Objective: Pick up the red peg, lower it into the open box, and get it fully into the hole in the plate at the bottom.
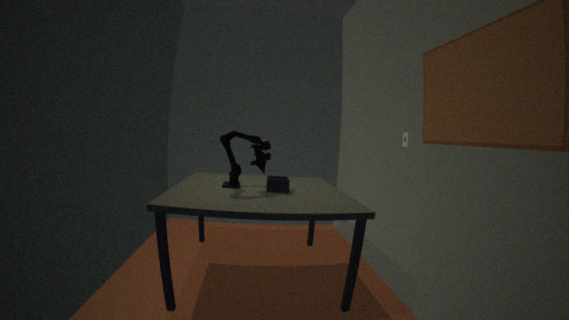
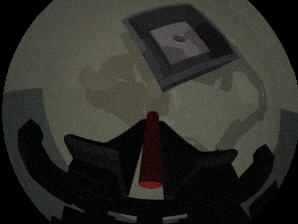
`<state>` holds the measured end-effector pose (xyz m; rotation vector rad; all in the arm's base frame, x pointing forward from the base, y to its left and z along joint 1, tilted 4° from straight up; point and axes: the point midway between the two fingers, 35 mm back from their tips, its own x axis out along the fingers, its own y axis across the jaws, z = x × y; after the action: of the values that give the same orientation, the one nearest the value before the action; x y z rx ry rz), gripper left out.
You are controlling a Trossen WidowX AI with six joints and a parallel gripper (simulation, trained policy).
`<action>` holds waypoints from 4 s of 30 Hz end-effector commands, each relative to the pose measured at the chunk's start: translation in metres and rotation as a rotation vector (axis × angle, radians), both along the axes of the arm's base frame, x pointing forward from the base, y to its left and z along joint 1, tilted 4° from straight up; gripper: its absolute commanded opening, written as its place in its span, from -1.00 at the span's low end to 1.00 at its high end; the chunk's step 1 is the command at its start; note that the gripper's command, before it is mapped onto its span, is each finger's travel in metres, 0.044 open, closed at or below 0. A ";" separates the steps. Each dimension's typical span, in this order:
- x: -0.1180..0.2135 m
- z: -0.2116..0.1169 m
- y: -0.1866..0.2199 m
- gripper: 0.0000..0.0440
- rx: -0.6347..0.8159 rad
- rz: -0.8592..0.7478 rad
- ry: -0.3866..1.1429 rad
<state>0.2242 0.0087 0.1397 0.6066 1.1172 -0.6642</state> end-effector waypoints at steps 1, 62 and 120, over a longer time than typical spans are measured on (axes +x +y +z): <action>0.008 0.005 -0.013 -1.00 -0.018 -0.017 -0.010; 0.080 -0.054 -0.134 -0.28 -0.011 -0.176 0.049; 0.121 -0.043 -0.187 -0.44 -0.002 0.013 0.255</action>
<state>0.3452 -0.1746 0.0992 0.5174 1.3424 -0.7510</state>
